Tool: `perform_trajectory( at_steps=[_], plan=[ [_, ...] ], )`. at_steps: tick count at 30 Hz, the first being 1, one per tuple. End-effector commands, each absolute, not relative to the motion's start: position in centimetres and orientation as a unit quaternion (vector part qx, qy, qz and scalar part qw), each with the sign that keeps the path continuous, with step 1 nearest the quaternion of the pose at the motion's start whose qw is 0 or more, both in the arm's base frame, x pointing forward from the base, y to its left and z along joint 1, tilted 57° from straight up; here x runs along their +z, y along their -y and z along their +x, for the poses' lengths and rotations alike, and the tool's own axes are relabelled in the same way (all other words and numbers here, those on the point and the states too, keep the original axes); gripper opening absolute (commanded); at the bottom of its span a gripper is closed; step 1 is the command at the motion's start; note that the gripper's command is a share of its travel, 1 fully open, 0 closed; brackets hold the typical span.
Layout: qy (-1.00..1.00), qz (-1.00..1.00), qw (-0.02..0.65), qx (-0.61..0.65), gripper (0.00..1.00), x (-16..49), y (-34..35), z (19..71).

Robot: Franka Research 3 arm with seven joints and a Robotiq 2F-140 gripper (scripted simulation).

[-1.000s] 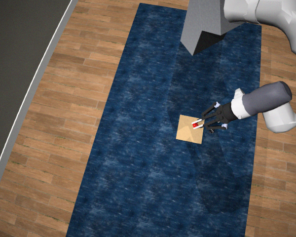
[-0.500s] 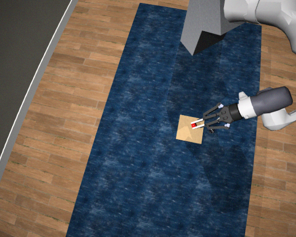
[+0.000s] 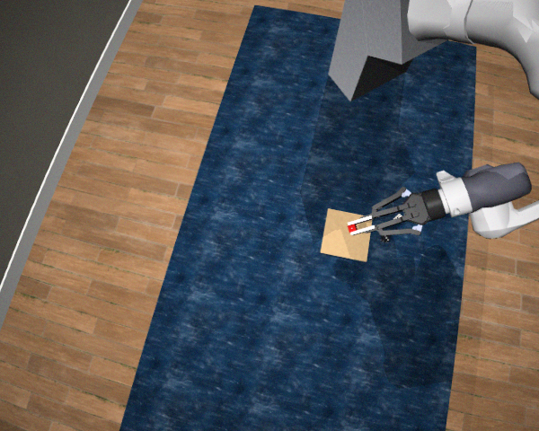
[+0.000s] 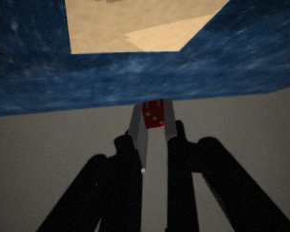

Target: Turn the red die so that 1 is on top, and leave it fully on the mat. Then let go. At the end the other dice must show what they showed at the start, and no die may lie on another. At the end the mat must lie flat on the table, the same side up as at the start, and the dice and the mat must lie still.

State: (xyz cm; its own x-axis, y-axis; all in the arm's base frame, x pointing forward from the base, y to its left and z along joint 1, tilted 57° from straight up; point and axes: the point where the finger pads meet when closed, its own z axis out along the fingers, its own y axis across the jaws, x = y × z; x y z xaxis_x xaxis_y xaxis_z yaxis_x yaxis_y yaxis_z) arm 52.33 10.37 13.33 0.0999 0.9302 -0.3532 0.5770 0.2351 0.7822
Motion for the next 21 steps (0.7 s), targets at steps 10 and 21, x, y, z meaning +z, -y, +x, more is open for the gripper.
perform_trajectory(
  at_steps=[10,21],
  plan=[
    [-0.627,0.597,0.463,0.191,0.09,13.0,-10.6,52.8],
    [-0.627,0.597,0.463,0.191,0.09,11.0,-13.1,54.7]
  ],
)
